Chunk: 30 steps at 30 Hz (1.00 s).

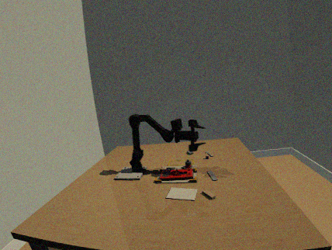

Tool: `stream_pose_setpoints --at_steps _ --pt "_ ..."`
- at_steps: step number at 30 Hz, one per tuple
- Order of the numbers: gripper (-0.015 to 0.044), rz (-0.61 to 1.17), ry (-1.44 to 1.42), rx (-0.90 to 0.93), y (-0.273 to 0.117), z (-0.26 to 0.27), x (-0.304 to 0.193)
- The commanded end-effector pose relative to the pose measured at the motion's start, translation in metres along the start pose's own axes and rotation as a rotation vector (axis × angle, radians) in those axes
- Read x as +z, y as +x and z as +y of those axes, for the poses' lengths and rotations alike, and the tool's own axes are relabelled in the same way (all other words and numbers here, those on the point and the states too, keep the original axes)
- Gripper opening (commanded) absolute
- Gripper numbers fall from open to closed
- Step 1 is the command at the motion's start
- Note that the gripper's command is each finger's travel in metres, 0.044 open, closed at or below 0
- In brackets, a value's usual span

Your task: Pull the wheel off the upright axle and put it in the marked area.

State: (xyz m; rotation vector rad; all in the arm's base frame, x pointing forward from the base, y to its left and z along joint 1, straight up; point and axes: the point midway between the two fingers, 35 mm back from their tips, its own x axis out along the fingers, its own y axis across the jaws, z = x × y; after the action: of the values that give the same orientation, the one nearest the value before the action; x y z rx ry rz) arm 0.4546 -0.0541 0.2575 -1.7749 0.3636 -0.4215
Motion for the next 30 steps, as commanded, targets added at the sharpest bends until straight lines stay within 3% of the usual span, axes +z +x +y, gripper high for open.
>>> stream_pose_setpoints --at_steps 1,4,9,14,19,23,26,30 --pt "0.0374 -0.007 0.008 0.008 0.001 0.001 0.002" --pt "0.03 -0.089 0.116 0.13 0.009 0.016 0.025" --pt "0.03 -0.184 0.356 0.446 0.007 0.05 0.066" --pt "0.03 -0.144 0.585 0.808 -0.017 0.079 0.091" --pt "0.03 0.051 0.782 1.173 -0.06 0.096 0.099" --pt "0.03 0.327 0.896 1.429 -0.104 0.097 0.094" --pt "0.03 0.521 0.956 1.537 -0.127 0.091 0.09" --pt "0.03 0.652 0.954 1.597 -0.145 0.087 0.083"
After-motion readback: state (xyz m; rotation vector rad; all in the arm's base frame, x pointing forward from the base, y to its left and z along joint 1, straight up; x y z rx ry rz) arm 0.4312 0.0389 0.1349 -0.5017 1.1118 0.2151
